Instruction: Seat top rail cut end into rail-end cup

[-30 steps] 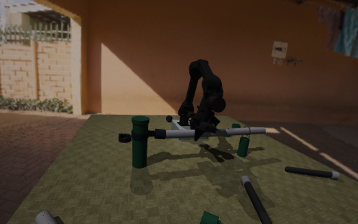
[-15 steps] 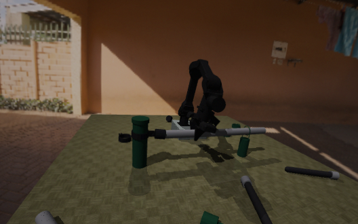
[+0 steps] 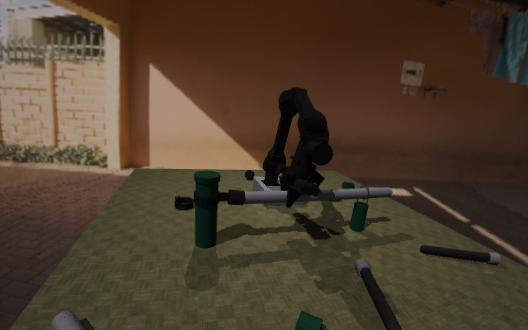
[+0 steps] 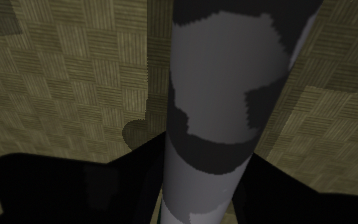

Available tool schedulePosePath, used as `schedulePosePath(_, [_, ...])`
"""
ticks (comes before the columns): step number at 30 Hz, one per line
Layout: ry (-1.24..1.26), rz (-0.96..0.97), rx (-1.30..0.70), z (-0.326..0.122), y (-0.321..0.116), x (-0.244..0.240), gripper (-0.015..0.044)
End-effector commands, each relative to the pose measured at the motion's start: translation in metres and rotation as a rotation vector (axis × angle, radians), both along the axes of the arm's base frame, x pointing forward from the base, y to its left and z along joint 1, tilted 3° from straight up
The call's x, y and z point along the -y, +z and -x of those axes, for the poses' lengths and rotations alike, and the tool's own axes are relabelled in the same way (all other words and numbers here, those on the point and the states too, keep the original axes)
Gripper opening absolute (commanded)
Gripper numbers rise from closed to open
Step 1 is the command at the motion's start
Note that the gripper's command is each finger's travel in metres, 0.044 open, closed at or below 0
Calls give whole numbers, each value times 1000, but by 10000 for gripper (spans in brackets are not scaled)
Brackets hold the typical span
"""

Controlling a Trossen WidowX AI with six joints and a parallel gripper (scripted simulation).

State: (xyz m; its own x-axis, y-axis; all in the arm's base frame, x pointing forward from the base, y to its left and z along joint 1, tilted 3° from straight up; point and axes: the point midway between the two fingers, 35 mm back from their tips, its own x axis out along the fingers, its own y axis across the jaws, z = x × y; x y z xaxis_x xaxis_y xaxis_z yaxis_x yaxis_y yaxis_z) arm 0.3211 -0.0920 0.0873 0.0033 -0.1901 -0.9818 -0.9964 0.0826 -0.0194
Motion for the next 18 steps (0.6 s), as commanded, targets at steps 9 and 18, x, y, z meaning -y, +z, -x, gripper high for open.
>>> schedulePosePath(9, [-7, 12, -1, 3, 3, 3, 0])
schedulePosePath(18, [-7, 12, -1, 3, 3, 3, 0])
